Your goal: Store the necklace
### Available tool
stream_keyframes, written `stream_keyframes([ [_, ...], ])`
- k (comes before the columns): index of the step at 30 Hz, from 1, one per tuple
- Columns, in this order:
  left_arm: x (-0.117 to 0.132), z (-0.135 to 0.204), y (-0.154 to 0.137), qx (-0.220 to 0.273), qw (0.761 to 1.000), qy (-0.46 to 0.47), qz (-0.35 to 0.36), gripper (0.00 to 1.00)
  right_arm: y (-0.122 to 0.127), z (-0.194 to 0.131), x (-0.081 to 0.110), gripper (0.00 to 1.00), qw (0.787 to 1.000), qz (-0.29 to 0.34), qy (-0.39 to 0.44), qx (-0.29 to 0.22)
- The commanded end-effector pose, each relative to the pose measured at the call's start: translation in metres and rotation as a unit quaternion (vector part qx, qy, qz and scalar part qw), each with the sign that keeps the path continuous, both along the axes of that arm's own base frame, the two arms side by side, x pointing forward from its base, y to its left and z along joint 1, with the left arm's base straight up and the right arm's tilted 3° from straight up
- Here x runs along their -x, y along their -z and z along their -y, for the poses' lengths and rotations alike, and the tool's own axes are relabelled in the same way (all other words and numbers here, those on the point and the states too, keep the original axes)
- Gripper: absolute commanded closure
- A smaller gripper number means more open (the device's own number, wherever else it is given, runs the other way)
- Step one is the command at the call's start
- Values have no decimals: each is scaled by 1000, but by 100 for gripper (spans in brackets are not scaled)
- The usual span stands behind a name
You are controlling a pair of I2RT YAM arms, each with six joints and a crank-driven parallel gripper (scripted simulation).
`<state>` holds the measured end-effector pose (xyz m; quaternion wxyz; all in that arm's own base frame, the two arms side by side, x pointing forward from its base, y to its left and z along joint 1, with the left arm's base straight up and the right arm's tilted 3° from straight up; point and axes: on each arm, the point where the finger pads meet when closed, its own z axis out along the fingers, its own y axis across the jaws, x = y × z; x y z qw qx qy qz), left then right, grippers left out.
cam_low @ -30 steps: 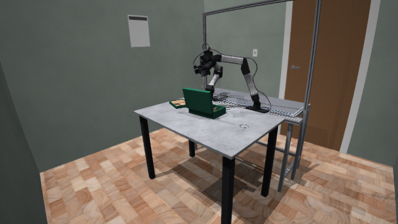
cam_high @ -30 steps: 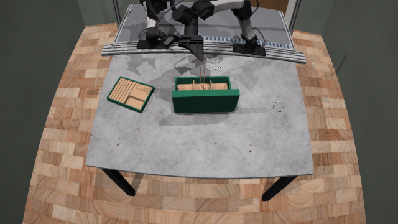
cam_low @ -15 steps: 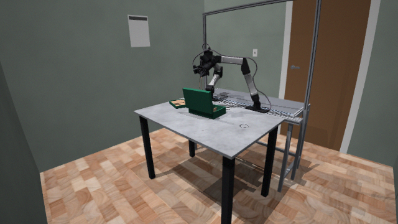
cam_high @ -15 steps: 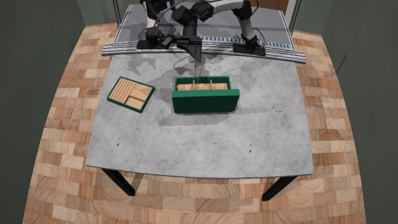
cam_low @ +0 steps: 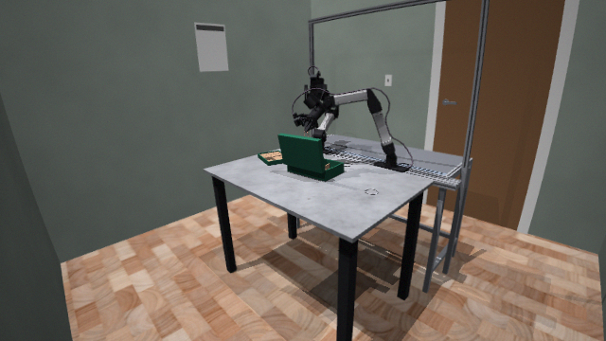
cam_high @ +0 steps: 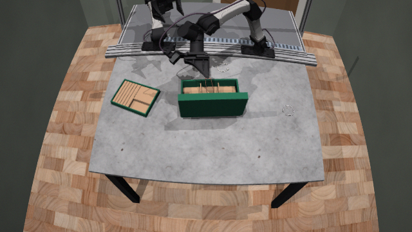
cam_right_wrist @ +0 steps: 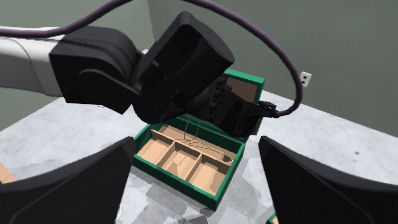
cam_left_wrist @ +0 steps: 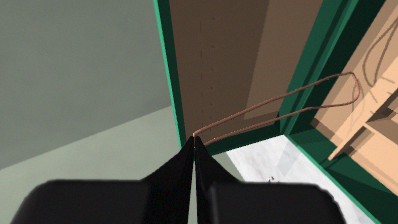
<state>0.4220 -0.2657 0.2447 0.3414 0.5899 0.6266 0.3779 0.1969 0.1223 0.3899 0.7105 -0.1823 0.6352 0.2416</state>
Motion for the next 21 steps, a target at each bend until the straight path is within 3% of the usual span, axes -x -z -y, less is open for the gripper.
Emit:
stream_keyframes([
  [1,-3,-1,-16,31,999,4,29,100,-6,0,1,0,1000,8,-1,-2],
  [6,-3,-2,3,11,1000,3,12,100,-6,0,1,0,1000,8,-1,-2],
  [12,-3,-3,4,11,1000,1,12,100,-6,0,1,0,1000,8,-1,-2],
  [13,-4,-2,-15,30,999,3,28,100,-6,0,1,0,1000,8,-1,-2],
  [21,-5,-4,0,16,1000,0,14,100,-6,0,1,0,1000,8,-1,-2],
])
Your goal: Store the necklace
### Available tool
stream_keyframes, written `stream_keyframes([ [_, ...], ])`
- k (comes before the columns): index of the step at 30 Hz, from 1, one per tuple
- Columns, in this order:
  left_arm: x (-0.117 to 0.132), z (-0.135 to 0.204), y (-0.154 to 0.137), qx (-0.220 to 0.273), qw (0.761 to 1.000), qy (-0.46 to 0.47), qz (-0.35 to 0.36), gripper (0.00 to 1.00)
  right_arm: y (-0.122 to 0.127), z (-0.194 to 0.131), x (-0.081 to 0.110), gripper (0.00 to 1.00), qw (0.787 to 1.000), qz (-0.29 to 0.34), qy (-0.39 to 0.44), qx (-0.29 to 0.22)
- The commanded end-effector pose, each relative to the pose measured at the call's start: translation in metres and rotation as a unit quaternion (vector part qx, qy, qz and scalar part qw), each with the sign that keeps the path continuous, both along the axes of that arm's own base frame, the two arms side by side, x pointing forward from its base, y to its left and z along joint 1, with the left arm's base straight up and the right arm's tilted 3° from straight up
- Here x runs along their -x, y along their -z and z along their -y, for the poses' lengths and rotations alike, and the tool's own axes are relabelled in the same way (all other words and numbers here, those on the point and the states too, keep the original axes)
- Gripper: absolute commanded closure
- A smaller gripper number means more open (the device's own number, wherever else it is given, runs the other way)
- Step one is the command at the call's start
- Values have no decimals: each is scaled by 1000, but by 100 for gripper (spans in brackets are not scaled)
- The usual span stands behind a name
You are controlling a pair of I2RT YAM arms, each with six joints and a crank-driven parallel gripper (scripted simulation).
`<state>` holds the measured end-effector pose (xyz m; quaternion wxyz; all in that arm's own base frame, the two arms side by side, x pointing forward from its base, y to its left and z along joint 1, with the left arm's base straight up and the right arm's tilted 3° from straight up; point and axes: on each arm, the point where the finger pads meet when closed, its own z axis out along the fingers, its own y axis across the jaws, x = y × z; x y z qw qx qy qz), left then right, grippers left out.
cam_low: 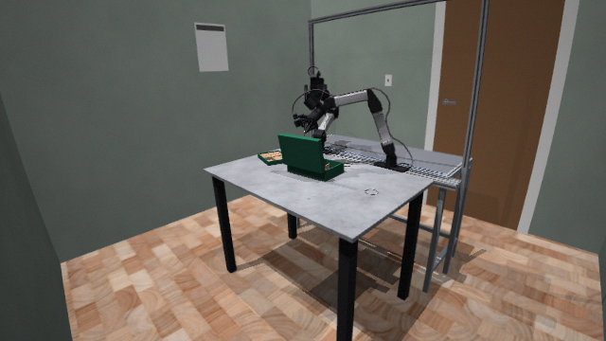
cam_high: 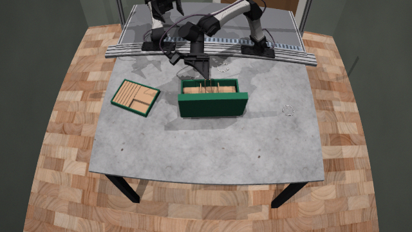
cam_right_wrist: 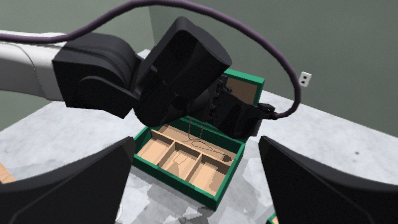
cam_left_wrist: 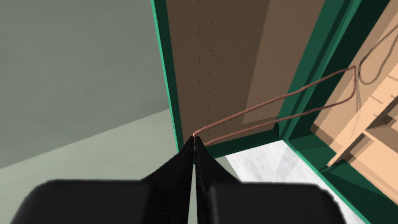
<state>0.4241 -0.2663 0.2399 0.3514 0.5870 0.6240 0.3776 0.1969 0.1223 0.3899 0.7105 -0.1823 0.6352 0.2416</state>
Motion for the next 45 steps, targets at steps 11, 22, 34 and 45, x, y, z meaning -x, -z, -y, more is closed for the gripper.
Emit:
stream_keyframes([
  [11,4,-26,25,-14,1000,-8,-20,100,-6,0,1,0,1000,8,-1,-2],
  [22,11,-60,80,-18,999,-9,-27,100,-6,0,1,0,1000,8,-1,-2],
  [34,11,-93,140,3,1000,-2,1,100,-6,0,1,0,1000,8,-1,-2],
  [45,11,-100,156,6,1000,1,5,100,-6,0,1,0,1000,8,-1,-2],
])
